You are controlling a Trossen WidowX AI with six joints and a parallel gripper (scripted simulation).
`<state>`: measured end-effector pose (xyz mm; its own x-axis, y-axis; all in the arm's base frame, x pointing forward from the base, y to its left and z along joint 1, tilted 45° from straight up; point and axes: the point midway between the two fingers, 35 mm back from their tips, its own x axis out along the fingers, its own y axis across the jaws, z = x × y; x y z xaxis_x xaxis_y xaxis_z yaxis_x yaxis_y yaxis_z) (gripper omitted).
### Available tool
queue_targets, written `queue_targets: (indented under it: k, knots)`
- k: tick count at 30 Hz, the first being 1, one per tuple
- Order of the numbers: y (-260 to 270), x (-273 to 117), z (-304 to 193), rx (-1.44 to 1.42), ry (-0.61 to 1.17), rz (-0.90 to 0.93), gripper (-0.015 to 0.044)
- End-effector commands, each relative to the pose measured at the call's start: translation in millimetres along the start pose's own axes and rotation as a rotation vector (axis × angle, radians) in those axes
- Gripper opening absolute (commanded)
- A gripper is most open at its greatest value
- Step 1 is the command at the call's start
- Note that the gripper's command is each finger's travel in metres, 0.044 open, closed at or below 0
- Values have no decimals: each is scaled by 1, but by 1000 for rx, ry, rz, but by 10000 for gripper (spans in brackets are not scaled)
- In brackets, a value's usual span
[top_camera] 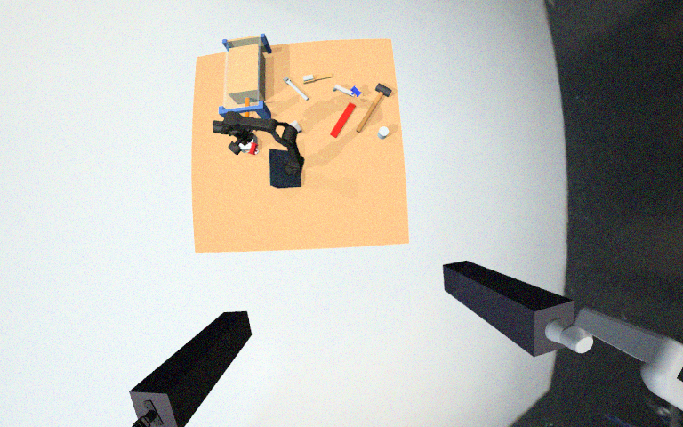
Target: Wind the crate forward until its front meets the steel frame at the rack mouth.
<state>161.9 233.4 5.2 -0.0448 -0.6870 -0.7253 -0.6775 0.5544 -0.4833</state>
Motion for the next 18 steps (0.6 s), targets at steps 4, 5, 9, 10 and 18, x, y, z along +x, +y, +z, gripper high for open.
queue_targets:
  k: [4,5,9,10,18]
  knots:
    - [-6,30,-16,39,20,9,0]
    - [-6,30,-16,39,20,9,0]
    - [-6,30,-16,39,20,9,0]
    - [-6,31,-16,39,20,9,0]
    - [-6,40,-16,39,20,9,0]
